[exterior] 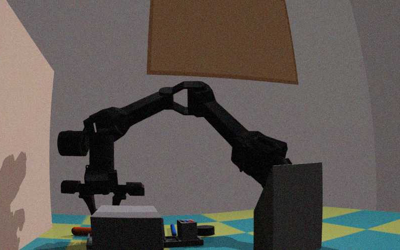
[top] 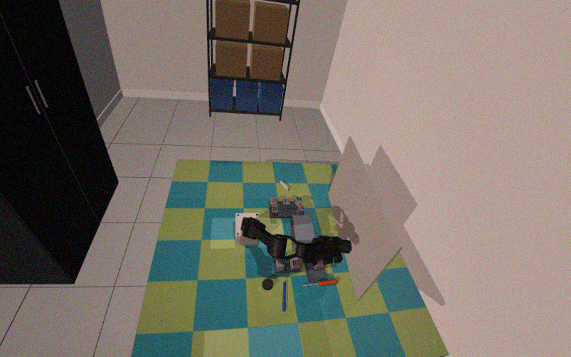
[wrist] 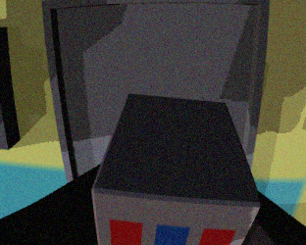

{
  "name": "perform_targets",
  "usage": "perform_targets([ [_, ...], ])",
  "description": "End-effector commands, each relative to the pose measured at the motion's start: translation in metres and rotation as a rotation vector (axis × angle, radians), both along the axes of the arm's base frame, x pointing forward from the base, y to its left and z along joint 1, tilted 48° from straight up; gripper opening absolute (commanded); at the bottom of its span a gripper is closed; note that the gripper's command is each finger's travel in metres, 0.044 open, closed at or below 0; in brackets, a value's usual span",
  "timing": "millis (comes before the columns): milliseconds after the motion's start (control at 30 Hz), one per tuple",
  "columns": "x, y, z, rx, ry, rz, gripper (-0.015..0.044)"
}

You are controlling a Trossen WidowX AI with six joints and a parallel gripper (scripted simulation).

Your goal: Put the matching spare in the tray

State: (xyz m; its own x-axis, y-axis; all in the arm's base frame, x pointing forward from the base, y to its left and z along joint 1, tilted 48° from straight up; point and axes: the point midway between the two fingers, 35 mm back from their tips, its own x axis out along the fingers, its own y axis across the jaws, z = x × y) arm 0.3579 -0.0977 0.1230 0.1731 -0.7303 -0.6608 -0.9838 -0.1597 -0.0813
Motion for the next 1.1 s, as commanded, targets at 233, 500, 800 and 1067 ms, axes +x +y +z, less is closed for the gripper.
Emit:
perform_targets([
  [233,-0.002,-0.008,-0.008,0.001,0.008,0.0,0.0],
  [500,-0.003,-0.014,-0.012,-0.002,0.008,0.0,0.0],
  [800,-0.001,-0.014,-0.01,-0.007,0.0,-0.001,0.0131],
  [1067,-0.001,-0.014,-0.01,-0.007,0.0,-0.001,0.0341],
])
